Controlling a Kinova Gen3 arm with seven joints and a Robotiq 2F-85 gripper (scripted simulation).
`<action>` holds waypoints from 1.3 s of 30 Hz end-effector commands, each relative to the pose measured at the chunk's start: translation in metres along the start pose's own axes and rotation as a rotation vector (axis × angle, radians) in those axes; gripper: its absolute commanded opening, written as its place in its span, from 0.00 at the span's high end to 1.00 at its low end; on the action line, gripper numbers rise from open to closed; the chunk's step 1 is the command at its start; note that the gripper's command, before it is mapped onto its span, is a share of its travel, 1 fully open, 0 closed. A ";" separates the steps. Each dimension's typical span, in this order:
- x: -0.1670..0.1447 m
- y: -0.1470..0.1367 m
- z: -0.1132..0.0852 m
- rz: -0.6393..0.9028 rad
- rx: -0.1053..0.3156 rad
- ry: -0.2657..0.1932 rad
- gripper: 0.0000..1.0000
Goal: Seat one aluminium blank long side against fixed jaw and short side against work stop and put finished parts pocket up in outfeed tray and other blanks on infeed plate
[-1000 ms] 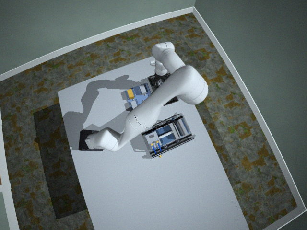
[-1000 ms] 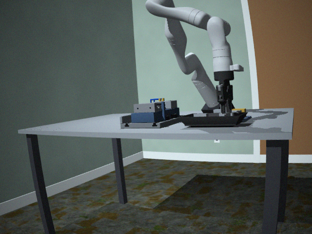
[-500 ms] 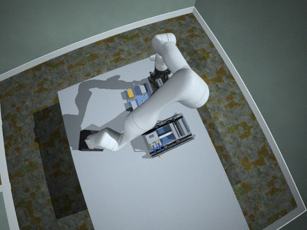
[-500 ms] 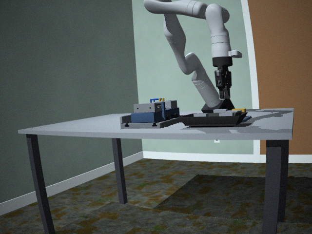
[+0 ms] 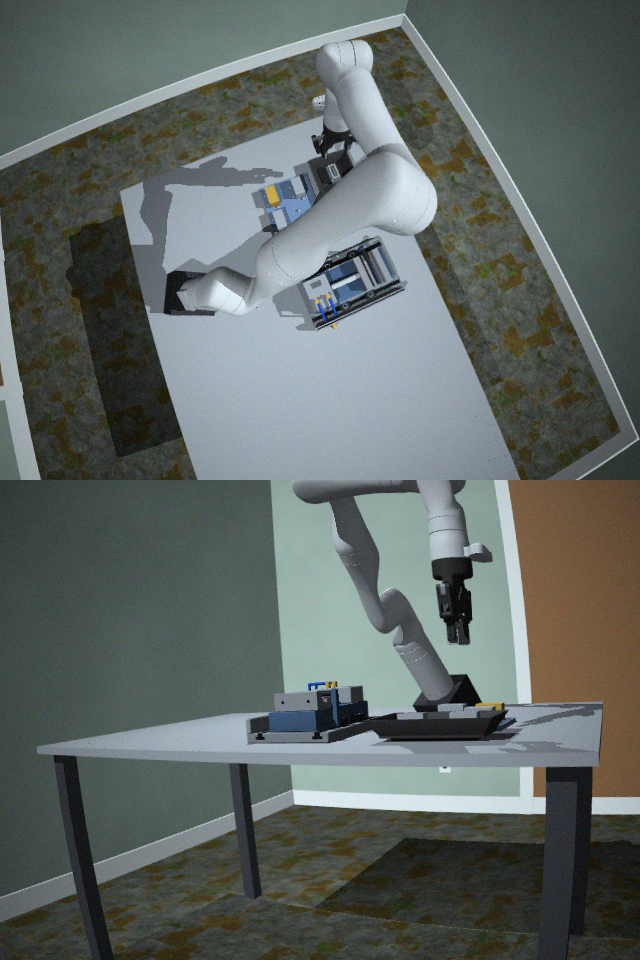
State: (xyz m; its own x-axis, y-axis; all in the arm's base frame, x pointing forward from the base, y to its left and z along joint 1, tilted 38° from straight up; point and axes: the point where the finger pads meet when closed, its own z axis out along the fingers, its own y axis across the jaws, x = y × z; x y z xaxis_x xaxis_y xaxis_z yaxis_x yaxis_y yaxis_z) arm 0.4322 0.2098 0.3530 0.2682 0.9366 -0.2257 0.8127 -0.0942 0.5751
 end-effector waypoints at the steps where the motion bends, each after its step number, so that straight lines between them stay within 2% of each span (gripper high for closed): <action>1: 0.003 0.002 -0.012 0.001 -0.008 0.013 0.33; 12: 0.003 0.002 -0.020 0.001 -0.008 0.013 0.33; 13: 0.003 0.002 -0.020 0.001 -0.008 0.013 1.00; 39: 0.003 0.002 -0.020 0.001 -0.008 0.013 1.00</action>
State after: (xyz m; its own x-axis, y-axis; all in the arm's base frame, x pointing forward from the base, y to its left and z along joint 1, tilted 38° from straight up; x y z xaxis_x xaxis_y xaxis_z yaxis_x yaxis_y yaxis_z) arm 0.4242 0.2186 0.3683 0.2635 0.9402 -0.2161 0.8088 -0.0932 0.5807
